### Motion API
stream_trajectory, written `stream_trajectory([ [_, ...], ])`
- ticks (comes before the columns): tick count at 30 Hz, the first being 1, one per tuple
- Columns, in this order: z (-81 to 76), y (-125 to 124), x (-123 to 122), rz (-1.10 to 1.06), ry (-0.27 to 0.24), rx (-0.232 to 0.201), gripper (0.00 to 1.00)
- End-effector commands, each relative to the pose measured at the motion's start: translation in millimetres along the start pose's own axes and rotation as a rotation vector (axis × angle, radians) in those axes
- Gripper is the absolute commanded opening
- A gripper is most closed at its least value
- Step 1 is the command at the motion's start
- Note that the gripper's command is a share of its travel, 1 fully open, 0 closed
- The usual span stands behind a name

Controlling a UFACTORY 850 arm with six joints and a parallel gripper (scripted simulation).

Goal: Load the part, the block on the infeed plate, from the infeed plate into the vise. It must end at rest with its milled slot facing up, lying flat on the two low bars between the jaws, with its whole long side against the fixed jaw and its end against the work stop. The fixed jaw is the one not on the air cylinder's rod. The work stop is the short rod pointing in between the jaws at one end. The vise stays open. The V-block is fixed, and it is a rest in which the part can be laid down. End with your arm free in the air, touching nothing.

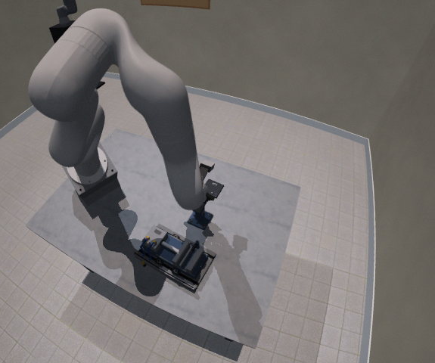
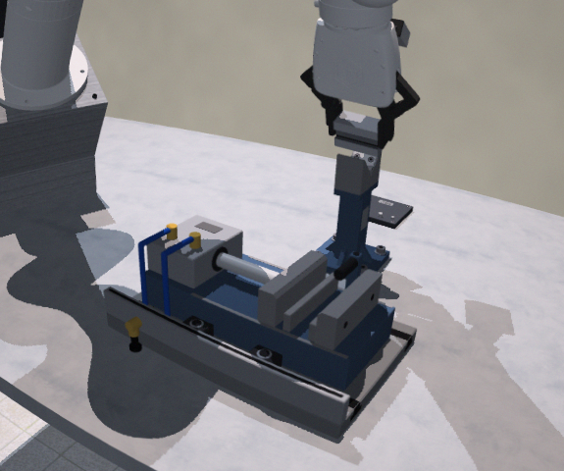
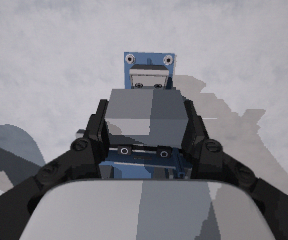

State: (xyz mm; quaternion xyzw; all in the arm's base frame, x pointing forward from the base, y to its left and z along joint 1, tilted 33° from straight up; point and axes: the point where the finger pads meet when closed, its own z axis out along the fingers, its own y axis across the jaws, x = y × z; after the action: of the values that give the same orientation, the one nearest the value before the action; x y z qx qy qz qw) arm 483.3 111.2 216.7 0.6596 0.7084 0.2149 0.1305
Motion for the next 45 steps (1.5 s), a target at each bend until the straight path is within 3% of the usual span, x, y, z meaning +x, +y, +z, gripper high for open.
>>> stream_trajectory([
  [1, -0.1, -0.2, 0.7, -0.001, -0.058, -0.036, 0.0],
  [30, 0.2, 0.1, 2.2, 0.001, -0.186, -0.037, 0.0],
  [45, 0.2, 0.1, 2.2, 0.001, -0.188, -0.037, 0.0],
])
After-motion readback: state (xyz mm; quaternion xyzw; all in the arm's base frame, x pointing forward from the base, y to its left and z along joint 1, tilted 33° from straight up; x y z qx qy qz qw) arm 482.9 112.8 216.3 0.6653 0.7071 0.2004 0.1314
